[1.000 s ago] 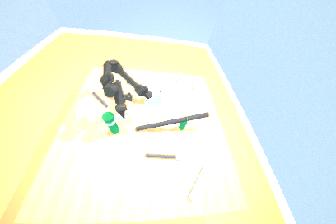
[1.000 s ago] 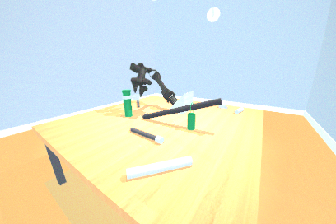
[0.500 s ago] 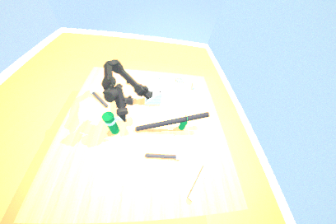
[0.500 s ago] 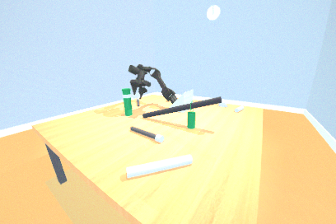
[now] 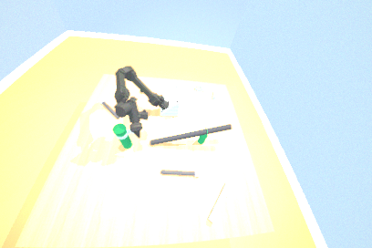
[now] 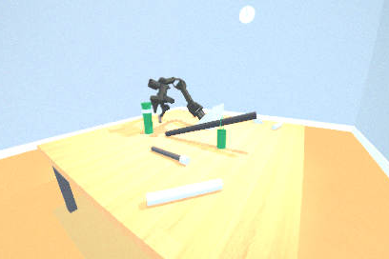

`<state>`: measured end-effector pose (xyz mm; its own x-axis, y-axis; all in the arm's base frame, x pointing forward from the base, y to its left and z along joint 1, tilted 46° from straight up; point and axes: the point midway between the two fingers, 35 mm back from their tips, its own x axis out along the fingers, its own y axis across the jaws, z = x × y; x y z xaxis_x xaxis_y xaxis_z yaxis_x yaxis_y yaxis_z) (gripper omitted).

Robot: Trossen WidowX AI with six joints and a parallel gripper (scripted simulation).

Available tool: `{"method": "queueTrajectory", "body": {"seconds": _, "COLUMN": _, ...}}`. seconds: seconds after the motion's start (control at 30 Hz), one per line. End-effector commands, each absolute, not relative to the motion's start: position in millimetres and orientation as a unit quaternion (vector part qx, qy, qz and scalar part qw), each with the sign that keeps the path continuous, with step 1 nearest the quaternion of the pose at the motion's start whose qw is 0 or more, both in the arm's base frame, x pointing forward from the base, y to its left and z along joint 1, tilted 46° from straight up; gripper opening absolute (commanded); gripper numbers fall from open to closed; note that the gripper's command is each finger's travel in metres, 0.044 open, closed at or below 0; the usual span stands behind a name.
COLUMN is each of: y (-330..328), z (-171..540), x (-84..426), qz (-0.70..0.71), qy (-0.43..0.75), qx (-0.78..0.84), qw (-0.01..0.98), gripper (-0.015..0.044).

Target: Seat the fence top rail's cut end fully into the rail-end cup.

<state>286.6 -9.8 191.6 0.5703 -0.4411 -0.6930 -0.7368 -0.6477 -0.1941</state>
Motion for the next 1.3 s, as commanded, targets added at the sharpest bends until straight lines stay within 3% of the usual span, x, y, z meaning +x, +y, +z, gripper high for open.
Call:
{"method": "queueTrajectory", "body": {"seconds": 0.0, "y": -12, "z": 188, "x": 287, "qz": 0.312, "qy": 0.345, "qx": -0.853, "qw": 0.237, "gripper": 0.0387}}
{"method": "queueTrajectory", "body": {"seconds": 0.33, "y": -12, "z": 188, "x": 287, "qz": 0.312, "qy": 0.345, "qx": -0.853, "qw": 0.237, "gripper": 0.0125}}
{"method": "queueTrajectory", "body": {"seconds": 0.47, "y": -12, "z": 188, "x": 287, "qz": 0.312, "qy": 0.345, "qx": -0.853, "qw": 0.237, "gripper": 0.0098}}
{"method": "queueTrajectory", "body": {"seconds": 0.6, "y": -11, "z": 188, "x": 289, "qz": 0.303, "qy": 0.35, "qx": -0.852, "qw": 0.244, "gripper": 0.0}}
{"method": "queueTrajectory", "body": {"seconds": 1.27, "y": -6, "z": 186, "x": 305, "qz": 0.238, "qy": 0.382, "qx": -0.843, "qw": 0.293, "gripper": 0.0}}
